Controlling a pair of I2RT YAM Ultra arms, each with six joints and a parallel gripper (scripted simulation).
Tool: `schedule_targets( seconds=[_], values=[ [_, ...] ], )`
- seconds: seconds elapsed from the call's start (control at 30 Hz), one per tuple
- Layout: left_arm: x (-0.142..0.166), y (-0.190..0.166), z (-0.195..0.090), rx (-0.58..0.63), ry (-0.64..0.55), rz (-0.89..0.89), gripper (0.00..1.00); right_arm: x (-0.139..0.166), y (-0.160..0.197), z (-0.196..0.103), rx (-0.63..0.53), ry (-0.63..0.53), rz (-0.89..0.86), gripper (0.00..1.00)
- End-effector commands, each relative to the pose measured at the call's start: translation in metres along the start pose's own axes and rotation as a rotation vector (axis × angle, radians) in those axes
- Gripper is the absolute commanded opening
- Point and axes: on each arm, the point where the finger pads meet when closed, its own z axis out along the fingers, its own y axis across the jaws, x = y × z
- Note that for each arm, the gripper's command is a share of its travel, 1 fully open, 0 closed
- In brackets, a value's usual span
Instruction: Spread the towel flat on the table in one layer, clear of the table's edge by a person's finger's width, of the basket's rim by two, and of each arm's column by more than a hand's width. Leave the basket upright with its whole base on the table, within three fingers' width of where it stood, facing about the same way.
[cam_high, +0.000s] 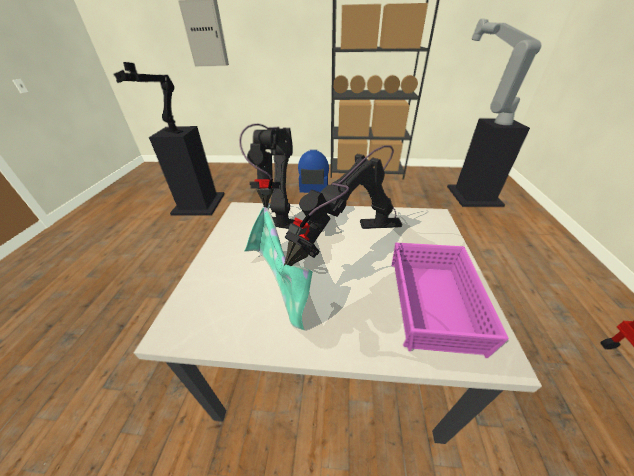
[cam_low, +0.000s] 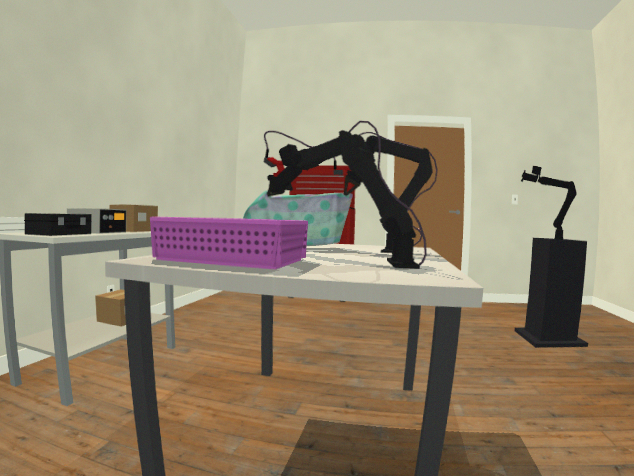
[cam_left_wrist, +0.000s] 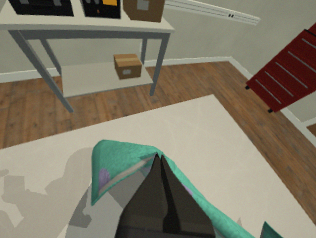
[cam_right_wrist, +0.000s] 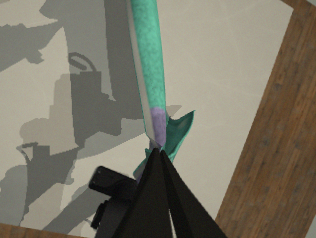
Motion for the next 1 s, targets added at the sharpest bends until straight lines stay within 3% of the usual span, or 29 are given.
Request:
schedule_targets(
  seconds=[0.0,0.03,0.1,0.13,0.2,0.23,0.47,0.5,0.57,0.6,0.67,0.7,0.77,0.8,0.93,0.97],
  values=[
    [-0.039,0.021,-0.019,-0.065,-0.111,0.007,0.00,0.006,-0.005,0.000,0.032,-0.011,-0.002,0.00],
    [-0.021,0.021,-0.011,-0.065,-0.072,0.006,0.00,0.007,-0.006,0.006,0.033,-0.019,-0.001,0.00],
    [-0.039,0.021,-0.017,-0.065,-0.111,0.007,0.00,0.007,-0.006,0.006,0.033,-0.019,-0.001,0.00],
    [-0.008,0.025,-0.012,-0.070,-0.042,0.002,0.00,0.018,0.003,0.013,0.014,0.017,-0.040,0.00],
    [-0.008,0.025,-0.012,-0.070,-0.042,0.002,0.00,0.021,0.003,0.013,0.014,0.032,-0.039,0.00],
    [0.012,0.031,-0.015,-0.078,0.042,-0.005,0.00,0.031,0.012,0.020,-0.006,0.061,-0.084,0.00],
    [0.009,0.037,-0.023,-0.086,0.070,-0.011,0.00,0.041,0.022,0.029,-0.029,0.091,-0.134,0.00],
    [0.027,0.044,-0.027,-0.096,0.145,-0.021,0.00,0.048,0.035,0.039,-0.056,0.096,-0.195,0.00],
    [0.027,0.044,-0.027,-0.096,0.145,-0.021,0.00,0.053,0.033,0.038,-0.054,0.118,-0.194,0.00],
    [0.046,0.051,-0.030,-0.105,0.224,-0.032,0.00,0.060,0.047,0.050,-0.085,0.113,-0.263,0.00],
    [0.046,0.051,-0.030,-0.105,0.224,-0.032,0.00,0.066,0.046,0.049,-0.081,0.139,-0.265,0.00],
    [0.083,0.060,-0.022,-0.114,0.342,-0.047,0.00,0.073,0.061,0.060,-0.115,0.129,-0.339,0.00],
    [0.079,0.060,-0.024,-0.114,0.335,-0.046,0.00,0.073,0.061,0.060,-0.115,0.129,-0.339,0.00],
    [0.088,0.067,-0.037,-0.126,0.373,-0.059,0.00,0.087,0.074,0.072,-0.147,0.136,-0.416,0.00],
    [0.088,0.067,-0.037,-0.125,0.373,-0.059,0.00,0.087,0.075,0.072,-0.150,0.137,-0.419,0.00],
    [0.121,0.075,-0.037,-0.137,0.422,-0.073,0.00,0.101,0.088,0.083,-0.181,0.135,-0.495,0.00]
  ],
)
